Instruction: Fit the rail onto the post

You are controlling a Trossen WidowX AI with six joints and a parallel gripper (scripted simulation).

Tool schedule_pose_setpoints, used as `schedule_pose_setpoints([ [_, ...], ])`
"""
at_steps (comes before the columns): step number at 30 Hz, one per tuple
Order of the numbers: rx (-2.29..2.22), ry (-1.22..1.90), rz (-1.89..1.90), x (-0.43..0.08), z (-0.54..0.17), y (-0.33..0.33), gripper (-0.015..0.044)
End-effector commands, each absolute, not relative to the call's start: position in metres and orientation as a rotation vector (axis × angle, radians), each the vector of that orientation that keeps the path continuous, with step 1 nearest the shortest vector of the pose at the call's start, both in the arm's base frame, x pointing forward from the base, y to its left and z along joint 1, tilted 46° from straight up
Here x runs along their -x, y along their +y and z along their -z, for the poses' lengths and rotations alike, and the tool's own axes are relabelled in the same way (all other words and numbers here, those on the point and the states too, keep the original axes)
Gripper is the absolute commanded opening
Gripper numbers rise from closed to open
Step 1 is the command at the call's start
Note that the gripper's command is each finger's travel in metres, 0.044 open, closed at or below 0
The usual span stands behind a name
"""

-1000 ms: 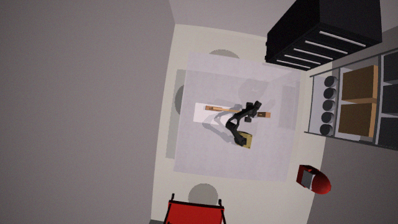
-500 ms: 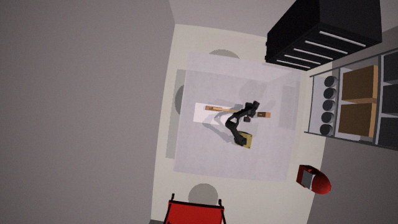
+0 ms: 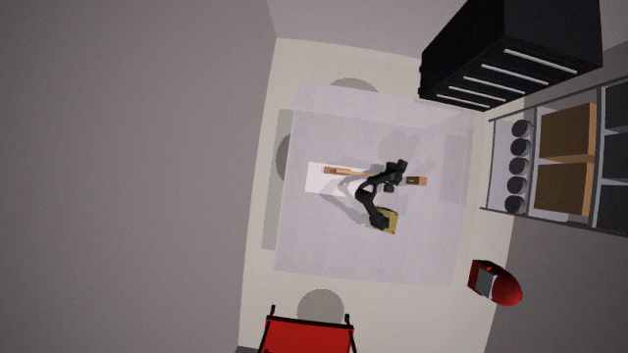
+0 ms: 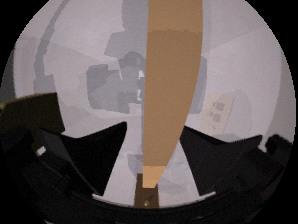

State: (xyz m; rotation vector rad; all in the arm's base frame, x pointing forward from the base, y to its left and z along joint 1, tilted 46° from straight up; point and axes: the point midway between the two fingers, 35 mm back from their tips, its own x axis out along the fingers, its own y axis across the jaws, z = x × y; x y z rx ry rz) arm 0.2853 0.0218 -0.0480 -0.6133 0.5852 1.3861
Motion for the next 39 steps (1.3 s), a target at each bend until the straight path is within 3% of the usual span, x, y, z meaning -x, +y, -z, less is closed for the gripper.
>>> schedule_pose_setpoints([
  [1,0.609,0.584,-1.384,-0.2856,0.0479,0.0223,0.0230],
  [7,0.609,0.584,-1.384,-0.2856,0.0479,0.0223,0.0072],
  [15,0.609,0.584,-1.384,-0.2856,0.0479,0.0223,0.0000],
  [39,0.609,0.585,-1.384,-0.2856,0.0439,0.0173,0.0000],
])
